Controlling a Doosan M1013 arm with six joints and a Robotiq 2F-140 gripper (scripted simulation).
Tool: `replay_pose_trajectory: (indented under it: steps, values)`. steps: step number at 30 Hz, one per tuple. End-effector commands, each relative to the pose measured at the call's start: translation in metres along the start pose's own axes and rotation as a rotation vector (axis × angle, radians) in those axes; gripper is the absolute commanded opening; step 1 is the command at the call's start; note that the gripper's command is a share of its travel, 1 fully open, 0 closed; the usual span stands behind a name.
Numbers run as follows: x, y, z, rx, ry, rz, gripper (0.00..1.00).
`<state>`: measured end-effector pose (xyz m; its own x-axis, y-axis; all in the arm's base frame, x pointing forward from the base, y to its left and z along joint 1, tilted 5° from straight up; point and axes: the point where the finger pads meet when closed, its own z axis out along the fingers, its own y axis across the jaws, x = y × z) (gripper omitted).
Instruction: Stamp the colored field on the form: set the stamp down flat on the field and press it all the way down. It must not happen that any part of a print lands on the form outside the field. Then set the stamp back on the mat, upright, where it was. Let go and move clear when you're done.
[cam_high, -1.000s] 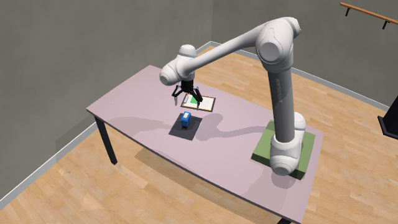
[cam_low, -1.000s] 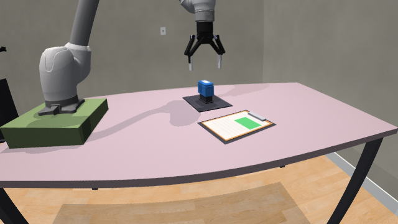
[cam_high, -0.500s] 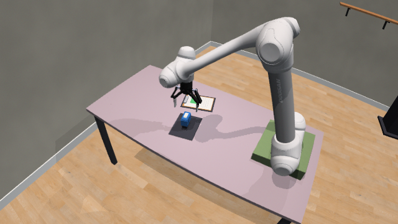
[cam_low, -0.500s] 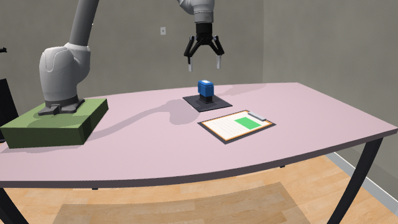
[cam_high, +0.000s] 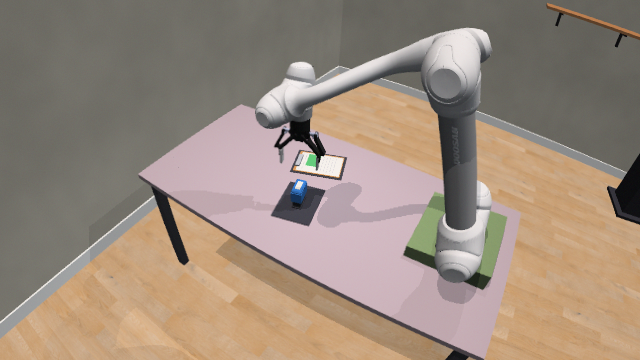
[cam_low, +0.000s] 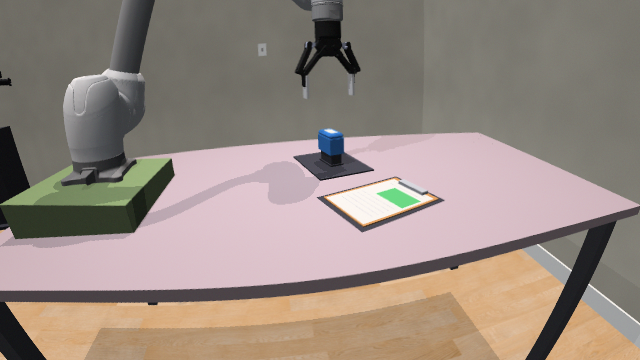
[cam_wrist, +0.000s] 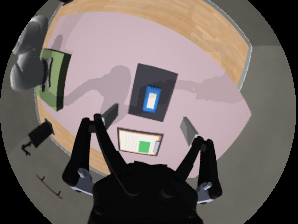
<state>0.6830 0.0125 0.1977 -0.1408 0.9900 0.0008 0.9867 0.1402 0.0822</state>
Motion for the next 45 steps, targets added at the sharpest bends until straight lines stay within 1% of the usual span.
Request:
replay_pose_trajectory:
  steps: [1, 4, 6, 9, 11, 14, 16, 17, 18, 21, 23, 25, 28, 35, 36, 37, 40, 41, 42, 45]
  values:
    - [-0.006, 0.004, -0.001, 0.0, 0.0, -0.035, 1.0]
    - [-0.024, 0.018, -0.002, 0.0, 0.0, -0.149, 1.0]
    - [-0.044, 0.032, -0.003, 0.0, 0.0, -0.266, 1.0]
    - [-0.085, 0.056, -0.004, 0.001, 0.0, -0.48, 1.0]
    - [-0.115, 0.071, -0.004, 0.001, -0.005, -0.581, 1.0]
    - [-0.153, 0.086, -0.004, 0.001, -0.014, -0.738, 1.0]
    - [-0.153, 0.086, -0.004, 0.001, -0.014, -0.738, 1.0]
    - [-0.182, 0.098, -0.003, 0.002, -0.014, -0.888, 1.0]
    - [-0.198, 0.103, -0.003, 0.003, -0.018, -0.928, 1.0]
    - [-0.237, 0.114, -0.001, 0.004, -0.024, -1.064, 1.0]
    - [-0.254, 0.118, 0.0, 0.005, -0.024, -1.167, 1.0]
    - [-0.265, 0.12, 0.0, 0.005, -0.02, -1.27, 1.0]
    - [-0.271, 0.121, 0.0, 0.0, 0.0, -1.417, 1.0]
    - [-0.271, 0.121, 0.002, 0.0, 0.0, -1.417, 1.0]
    - [-0.271, 0.122, 0.01, 0.0, 0.0, -1.417, 1.0]
    - [-0.271, 0.123, 0.026, 0.0, 0.0, -1.417, 1.0]
    - [-0.272, 0.123, 0.096, 0.0, 0.0, -1.418, 1.0]
    - [-0.271, 0.122, 0.112, 0.0, 0.0, -1.418, 1.0]
    - [-0.271, 0.122, 0.12, 0.0, 0.0, -1.418, 1.0]
    - [-0.271, 0.122, 0.121, 0.0, 0.0, -1.418, 1.0]
